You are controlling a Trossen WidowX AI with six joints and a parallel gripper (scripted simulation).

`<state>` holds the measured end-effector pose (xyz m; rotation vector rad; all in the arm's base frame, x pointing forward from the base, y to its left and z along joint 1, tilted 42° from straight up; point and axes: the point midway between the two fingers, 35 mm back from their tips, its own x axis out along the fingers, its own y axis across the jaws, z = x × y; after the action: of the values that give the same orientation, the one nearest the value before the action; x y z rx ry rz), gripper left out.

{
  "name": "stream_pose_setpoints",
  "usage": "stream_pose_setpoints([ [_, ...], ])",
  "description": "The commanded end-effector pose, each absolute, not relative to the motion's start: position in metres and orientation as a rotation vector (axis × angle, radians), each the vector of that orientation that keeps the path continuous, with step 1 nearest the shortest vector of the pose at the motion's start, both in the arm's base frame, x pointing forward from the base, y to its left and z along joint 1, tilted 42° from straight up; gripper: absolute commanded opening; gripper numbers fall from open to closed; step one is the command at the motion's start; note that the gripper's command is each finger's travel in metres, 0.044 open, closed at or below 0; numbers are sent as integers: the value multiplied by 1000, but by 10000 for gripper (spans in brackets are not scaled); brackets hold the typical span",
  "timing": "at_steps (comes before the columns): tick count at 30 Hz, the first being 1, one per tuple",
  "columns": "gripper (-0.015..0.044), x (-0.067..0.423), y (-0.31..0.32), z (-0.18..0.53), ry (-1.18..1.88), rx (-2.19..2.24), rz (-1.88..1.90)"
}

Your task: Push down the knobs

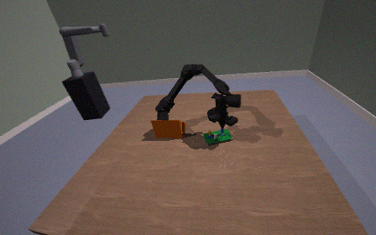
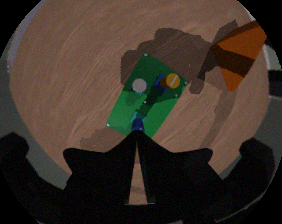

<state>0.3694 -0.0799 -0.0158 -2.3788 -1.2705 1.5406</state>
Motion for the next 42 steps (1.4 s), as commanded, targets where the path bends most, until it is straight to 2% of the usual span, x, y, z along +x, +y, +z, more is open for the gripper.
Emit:
stream_pose_setpoints([
  [1, 0, 375, -62, -31, -1326, -2363, 1549],
  [42, 0, 376, -60, -34, -1326, -2363, 1548],
])
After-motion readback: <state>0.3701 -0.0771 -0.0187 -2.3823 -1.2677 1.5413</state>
